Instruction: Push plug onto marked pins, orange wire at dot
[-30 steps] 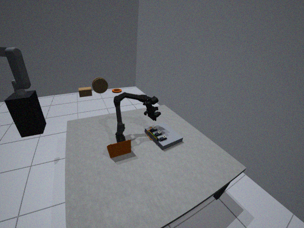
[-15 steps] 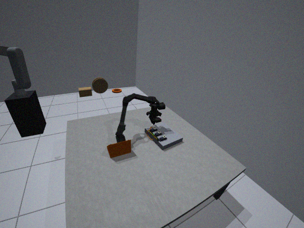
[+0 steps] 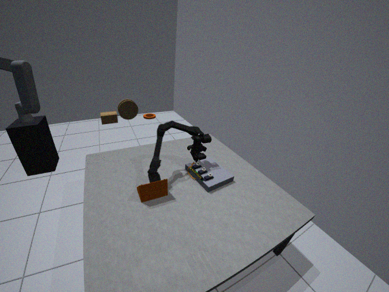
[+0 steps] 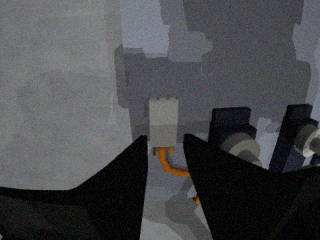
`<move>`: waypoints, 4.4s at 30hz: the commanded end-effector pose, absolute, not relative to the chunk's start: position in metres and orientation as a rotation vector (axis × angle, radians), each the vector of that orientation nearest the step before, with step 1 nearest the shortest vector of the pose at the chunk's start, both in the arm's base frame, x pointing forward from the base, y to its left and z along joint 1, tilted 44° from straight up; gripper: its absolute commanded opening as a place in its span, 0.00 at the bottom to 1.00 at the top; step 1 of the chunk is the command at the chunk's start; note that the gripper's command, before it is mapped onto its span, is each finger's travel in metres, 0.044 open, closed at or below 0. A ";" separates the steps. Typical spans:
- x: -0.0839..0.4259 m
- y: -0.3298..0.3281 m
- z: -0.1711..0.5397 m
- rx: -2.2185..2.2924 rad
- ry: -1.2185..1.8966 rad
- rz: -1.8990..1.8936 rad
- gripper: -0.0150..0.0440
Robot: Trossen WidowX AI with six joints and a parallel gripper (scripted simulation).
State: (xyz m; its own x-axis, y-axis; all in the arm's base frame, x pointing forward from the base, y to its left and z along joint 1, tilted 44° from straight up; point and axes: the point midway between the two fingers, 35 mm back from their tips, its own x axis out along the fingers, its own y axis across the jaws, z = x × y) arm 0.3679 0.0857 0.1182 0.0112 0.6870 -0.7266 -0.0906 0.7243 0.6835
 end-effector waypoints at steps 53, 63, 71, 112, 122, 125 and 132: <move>0.308 -0.016 0.092 0.502 1.449 0.634 0.25; 0.265 -0.040 0.066 0.498 1.448 0.647 0.25; 0.228 -0.050 0.048 0.501 1.442 0.667 0.25; 0.266 -0.021 0.025 0.501 1.438 0.671 0.25; 0.272 -0.020 0.026 0.501 1.438 0.671 0.25; 0.274 -0.020 0.026 0.501 1.438 0.671 0.25; 0.278 -0.019 0.027 0.501 1.437 0.671 0.25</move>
State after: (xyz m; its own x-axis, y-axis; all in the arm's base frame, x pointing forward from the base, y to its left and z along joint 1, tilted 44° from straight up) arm 0.2749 -0.0193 0.0252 0.0012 0.6841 -0.7294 -0.1205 0.7242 0.6790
